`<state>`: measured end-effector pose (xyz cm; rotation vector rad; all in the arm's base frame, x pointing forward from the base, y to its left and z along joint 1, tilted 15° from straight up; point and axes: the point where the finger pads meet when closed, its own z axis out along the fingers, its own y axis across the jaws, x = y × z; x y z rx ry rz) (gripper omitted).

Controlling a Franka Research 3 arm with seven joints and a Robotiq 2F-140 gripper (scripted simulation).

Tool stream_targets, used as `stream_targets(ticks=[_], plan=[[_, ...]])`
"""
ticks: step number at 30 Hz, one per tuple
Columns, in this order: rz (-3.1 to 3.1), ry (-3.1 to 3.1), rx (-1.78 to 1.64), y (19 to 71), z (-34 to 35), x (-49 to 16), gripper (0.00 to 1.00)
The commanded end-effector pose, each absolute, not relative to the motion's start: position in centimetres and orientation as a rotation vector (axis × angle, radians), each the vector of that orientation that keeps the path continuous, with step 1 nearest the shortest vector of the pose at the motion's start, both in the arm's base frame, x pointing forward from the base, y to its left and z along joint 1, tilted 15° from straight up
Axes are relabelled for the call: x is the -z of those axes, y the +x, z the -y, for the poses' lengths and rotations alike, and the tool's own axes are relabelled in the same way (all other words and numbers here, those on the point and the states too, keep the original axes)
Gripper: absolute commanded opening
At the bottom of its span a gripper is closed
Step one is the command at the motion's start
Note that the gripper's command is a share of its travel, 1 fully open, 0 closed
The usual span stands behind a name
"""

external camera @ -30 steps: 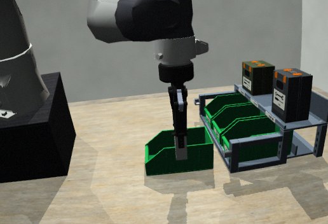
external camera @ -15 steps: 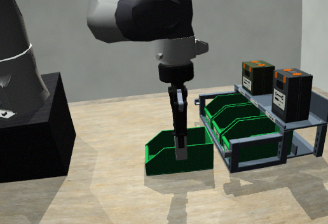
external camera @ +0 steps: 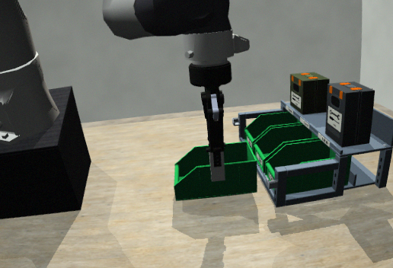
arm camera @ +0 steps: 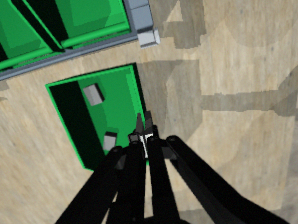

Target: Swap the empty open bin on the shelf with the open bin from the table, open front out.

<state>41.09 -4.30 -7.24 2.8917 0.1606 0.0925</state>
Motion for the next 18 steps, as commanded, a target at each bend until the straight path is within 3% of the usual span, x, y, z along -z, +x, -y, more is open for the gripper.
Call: stream_targets(ticks=[1, 18], plan=[[-0.178, 2.885, -0.077, 40.9, 4.4, 6.5, 0.00], [-0.179, 2.885, -0.077, 40.6, 3.3, 2.3, 0.00]])
